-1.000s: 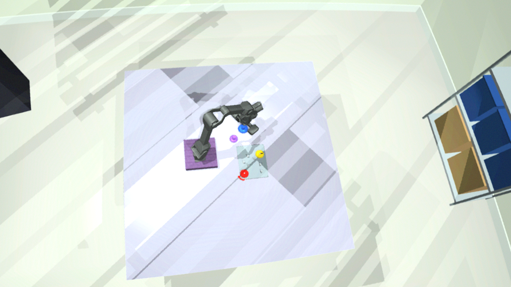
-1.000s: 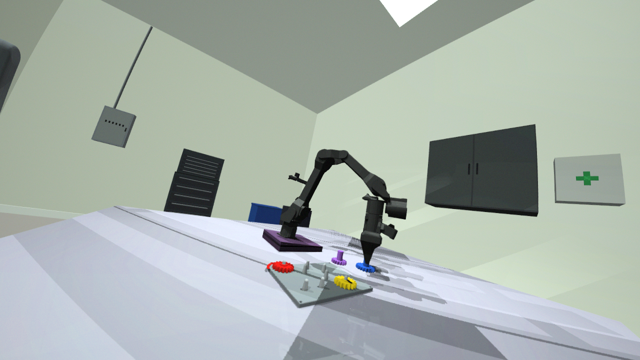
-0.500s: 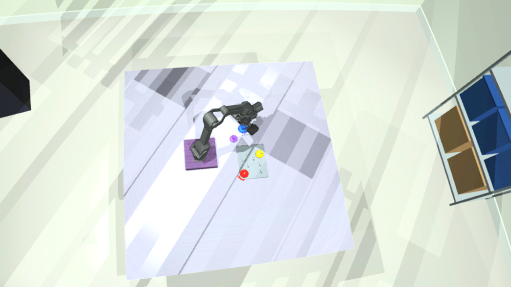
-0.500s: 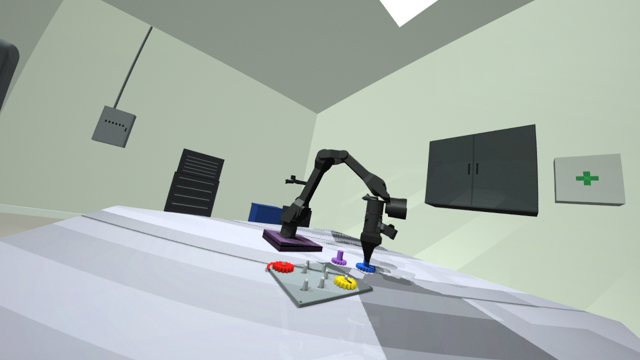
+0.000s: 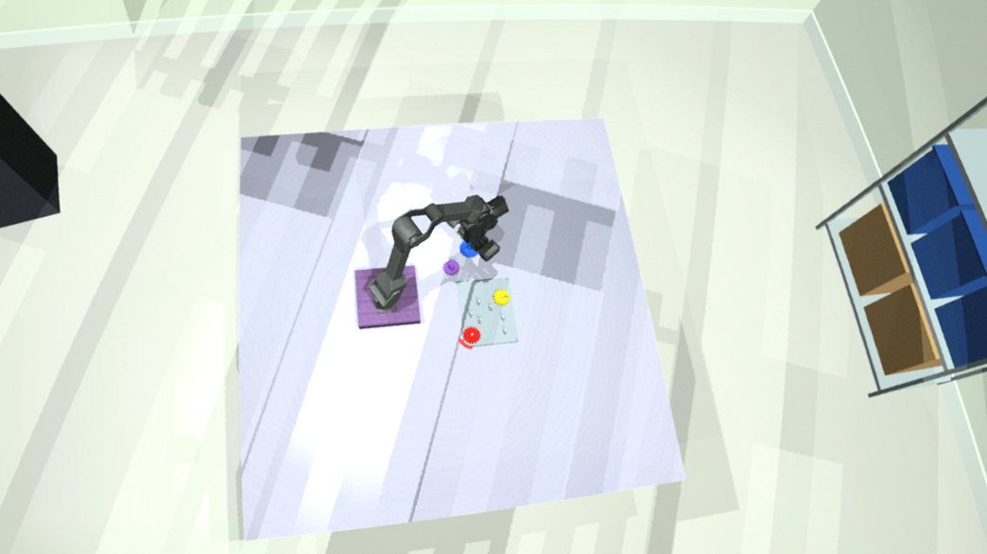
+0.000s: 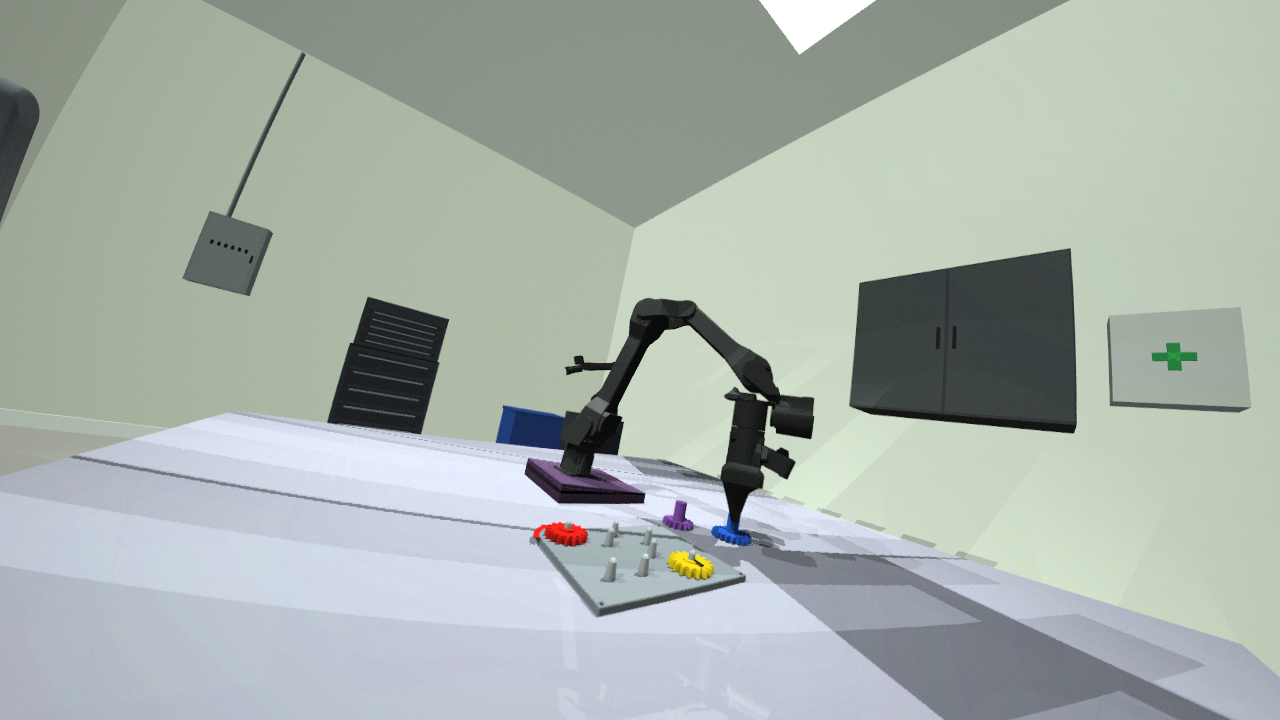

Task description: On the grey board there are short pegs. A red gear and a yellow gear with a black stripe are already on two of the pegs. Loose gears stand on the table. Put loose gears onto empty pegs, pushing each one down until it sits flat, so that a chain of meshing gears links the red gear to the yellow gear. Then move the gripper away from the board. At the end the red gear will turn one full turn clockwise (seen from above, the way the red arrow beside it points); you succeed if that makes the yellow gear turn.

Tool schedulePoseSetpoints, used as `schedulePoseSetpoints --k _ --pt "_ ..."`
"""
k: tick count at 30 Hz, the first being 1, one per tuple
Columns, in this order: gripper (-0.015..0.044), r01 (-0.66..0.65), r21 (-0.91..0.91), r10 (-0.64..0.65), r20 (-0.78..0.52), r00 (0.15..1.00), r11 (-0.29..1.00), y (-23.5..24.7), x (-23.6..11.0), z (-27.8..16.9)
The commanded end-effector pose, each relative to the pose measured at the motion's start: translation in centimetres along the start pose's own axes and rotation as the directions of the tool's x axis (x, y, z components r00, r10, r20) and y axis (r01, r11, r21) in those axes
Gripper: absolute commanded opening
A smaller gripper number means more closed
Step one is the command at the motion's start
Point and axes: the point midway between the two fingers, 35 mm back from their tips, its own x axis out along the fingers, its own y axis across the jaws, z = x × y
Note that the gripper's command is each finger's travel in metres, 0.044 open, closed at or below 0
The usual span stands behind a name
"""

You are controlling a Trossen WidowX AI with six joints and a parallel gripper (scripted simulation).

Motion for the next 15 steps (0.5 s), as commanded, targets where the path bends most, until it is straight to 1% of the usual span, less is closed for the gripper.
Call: schedulePoseSetpoints --k 1,15 --pt "0.0 -0.004 0.0 0.004 -0.005 1.0 1.0 0.0 0.0 -0.1" --pt "0.0 -0.004 -0.004 0.004 -0.006 1.0 1.0 -0.1 -2.9 0.4"
